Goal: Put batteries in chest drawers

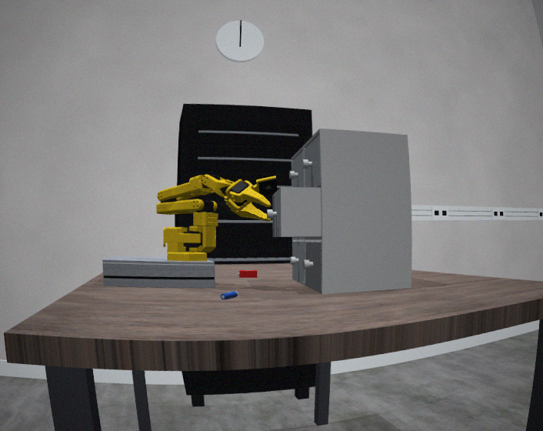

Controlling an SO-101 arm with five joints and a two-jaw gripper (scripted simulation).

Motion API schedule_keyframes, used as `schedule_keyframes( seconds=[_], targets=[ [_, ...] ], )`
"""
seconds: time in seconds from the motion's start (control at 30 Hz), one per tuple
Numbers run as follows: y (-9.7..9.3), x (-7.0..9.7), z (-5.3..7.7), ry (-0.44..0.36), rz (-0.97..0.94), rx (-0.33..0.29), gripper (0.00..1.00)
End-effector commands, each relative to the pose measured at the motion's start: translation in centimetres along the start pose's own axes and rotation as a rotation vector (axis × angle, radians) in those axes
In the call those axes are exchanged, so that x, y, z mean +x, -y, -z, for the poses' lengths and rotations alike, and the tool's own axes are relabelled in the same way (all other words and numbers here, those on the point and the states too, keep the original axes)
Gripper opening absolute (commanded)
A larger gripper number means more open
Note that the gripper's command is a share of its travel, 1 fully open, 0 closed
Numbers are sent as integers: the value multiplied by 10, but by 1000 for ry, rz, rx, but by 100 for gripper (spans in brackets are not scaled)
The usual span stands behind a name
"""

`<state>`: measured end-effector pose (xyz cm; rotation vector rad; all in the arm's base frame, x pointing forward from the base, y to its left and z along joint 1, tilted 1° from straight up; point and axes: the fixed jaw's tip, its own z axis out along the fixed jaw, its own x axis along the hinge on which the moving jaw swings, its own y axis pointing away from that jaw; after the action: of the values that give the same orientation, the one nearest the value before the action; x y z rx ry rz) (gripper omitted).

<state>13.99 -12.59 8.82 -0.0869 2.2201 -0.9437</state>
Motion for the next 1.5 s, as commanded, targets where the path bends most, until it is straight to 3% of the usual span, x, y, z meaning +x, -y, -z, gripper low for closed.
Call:
schedule_keyframes(
  seconds=[0.0, 0.67, 1.0, 1.47],
  targets=[
    [4, 6, 4, -41, -14, 4, 21],
    [10, 34, 32, -240, -89, -16, 21],
    [10, 34, 32, -240, -89, -16, 21],
    [4, 37, 32, -364, -446, -78, 21]
  ],
)
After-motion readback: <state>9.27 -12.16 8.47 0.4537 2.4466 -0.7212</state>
